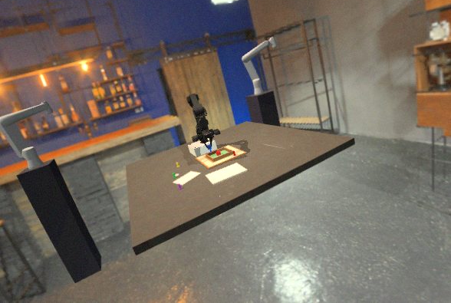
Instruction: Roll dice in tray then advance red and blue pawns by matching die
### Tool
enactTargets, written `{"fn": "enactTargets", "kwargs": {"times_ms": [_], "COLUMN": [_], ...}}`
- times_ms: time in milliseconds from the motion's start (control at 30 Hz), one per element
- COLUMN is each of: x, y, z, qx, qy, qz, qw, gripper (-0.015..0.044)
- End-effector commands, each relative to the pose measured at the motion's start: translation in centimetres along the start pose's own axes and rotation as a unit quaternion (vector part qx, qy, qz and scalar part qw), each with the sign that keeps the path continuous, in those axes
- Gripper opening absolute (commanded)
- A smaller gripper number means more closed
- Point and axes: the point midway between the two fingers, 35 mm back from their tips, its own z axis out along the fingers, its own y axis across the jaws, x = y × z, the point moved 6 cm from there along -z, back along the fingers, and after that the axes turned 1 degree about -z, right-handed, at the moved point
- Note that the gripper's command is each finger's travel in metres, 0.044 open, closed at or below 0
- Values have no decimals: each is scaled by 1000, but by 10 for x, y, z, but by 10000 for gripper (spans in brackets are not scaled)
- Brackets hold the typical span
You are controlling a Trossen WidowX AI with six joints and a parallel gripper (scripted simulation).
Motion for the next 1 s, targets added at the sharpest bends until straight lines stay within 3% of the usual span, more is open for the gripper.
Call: {"fn": "enactTargets", "kwargs": {"times_ms": [0,633,967], "x": [7,41,49], "y": [21,101,100], "z": [6,21,35], "qx": [-3,-8,-20], "qy": [4,2,-155], "qz": [-19,-110,-114], "qw": [1000,994,981], "gripper": [0,0,0]}}
